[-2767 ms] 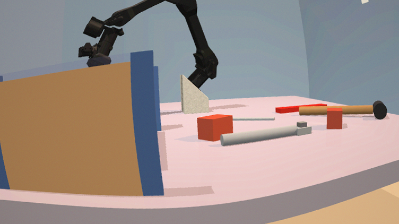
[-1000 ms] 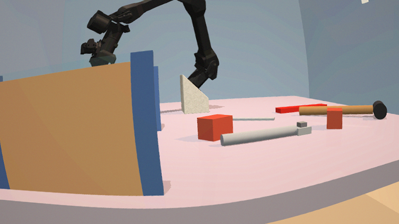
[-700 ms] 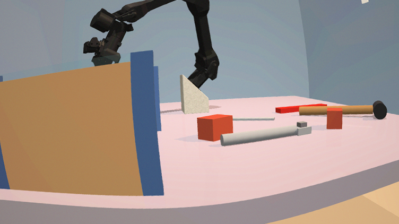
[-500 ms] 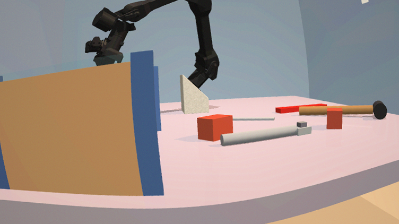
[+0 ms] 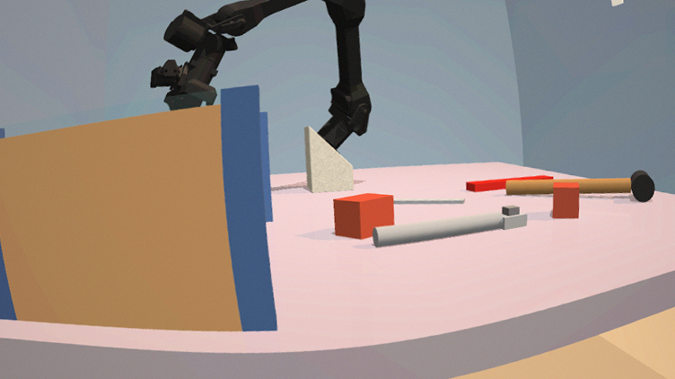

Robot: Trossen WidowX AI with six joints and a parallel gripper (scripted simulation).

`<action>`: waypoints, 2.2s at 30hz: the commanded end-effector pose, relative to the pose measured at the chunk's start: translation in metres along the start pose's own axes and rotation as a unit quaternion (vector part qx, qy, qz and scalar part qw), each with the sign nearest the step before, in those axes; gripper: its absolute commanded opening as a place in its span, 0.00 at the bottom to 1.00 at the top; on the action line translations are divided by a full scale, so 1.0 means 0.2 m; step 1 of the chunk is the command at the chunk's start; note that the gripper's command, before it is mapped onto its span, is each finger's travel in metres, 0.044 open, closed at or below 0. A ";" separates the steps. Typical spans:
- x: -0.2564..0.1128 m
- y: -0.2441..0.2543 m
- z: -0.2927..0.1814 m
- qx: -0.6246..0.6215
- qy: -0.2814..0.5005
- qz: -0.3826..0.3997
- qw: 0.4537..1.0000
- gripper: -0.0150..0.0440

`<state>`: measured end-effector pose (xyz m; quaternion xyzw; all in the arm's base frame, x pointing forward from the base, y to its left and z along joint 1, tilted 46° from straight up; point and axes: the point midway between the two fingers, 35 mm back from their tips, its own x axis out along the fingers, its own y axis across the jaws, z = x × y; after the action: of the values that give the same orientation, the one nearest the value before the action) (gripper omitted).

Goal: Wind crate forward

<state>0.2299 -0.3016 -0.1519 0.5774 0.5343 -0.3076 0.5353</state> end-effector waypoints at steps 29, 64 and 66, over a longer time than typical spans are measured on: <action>-0.09 0.13 -0.22 0.000 0.017 0.008 1.000 0.25; -0.19 0.14 -0.44 0.001 0.019 0.008 1.000 0.25; -0.20 0.13 -0.45 0.001 0.019 0.008 1.000 0.25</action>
<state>0.2306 -0.2329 -0.0899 0.5826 0.5345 -0.2969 0.5355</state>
